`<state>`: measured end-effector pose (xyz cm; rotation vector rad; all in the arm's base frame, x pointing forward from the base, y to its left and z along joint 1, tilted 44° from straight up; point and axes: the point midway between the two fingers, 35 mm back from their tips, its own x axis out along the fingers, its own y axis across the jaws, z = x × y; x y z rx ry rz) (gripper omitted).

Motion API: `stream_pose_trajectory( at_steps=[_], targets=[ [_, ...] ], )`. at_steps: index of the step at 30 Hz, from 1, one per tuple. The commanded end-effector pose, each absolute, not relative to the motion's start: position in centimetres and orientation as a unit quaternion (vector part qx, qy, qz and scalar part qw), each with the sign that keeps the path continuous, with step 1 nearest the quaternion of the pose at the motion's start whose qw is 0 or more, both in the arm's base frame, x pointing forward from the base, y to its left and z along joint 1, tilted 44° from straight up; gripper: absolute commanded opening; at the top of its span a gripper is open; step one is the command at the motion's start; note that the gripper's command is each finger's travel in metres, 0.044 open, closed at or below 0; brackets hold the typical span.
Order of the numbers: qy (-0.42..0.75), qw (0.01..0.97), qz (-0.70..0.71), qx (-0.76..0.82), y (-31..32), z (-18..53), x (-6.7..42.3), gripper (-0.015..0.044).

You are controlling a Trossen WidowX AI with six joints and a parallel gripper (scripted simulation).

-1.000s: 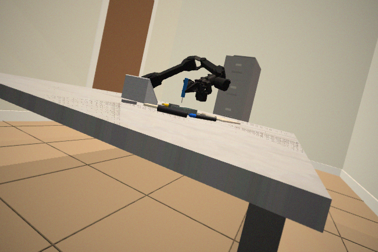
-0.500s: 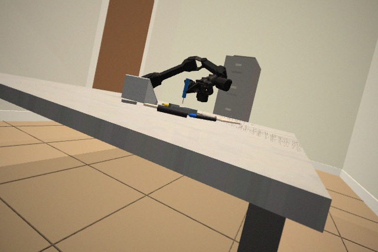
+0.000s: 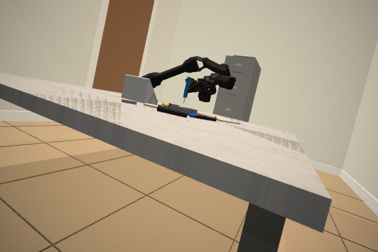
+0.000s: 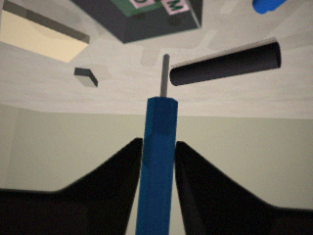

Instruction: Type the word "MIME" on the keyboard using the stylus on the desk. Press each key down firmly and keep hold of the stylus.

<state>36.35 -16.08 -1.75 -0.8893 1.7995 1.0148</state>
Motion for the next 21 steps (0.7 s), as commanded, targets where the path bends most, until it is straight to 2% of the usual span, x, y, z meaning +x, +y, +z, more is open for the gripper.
stream_pose_trajectory(
  at_steps=[1,11,14,21],
  targets=[
    [0.721,0.431,0.406,-0.360,-15.49,-2.52,36.72,0.0000],
    [0.721,0.431,0.406,-0.360,-15.02,-3.00,36.78,0.0000],
    [0.721,0.431,0.406,-0.360,-15.01,-3.15,36.73,0.0079],
    [0.721,0.431,0.406,-0.360,-15.01,-3.15,36.73,0.0081]
  ],
)
